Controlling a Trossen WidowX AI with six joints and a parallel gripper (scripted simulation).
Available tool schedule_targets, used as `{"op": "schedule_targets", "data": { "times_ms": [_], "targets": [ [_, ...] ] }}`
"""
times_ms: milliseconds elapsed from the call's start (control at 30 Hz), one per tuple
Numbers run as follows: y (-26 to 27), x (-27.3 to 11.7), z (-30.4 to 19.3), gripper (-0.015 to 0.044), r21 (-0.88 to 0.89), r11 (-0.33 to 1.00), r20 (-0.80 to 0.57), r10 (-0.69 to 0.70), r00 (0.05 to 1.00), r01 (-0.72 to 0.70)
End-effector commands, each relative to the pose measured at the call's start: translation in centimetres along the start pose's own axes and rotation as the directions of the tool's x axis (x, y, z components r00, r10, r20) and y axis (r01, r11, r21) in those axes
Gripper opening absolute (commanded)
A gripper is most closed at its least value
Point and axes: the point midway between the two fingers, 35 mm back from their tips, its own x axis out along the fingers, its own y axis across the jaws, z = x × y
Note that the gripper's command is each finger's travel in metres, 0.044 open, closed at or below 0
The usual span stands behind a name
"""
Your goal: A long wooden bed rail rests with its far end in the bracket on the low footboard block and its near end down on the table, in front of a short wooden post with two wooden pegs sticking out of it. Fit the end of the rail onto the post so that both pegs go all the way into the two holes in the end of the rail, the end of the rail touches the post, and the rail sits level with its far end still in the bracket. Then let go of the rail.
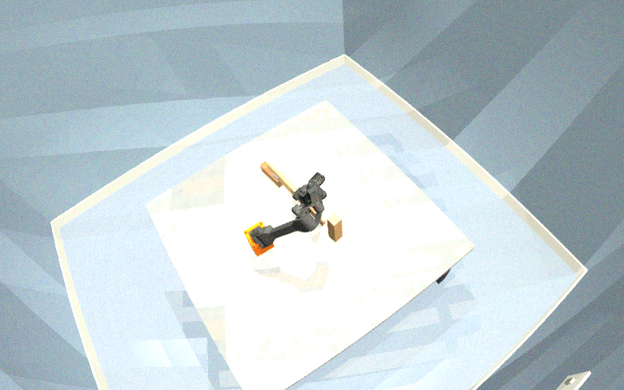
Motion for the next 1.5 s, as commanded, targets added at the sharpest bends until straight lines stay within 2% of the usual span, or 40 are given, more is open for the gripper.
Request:
{"op": "schedule_targets", "data": {
  "times_ms": [0,1467],
  "targets": [
    [0.0,0.0,0.0,0.0000,-0.001,1.000,-0.004,-0.001,1.000,0.001],
    [-0.5,-2.0,0.0,0.0000,-0.001,1.000,-0.002,-0.002,1.000,0.002]
  ]
}}
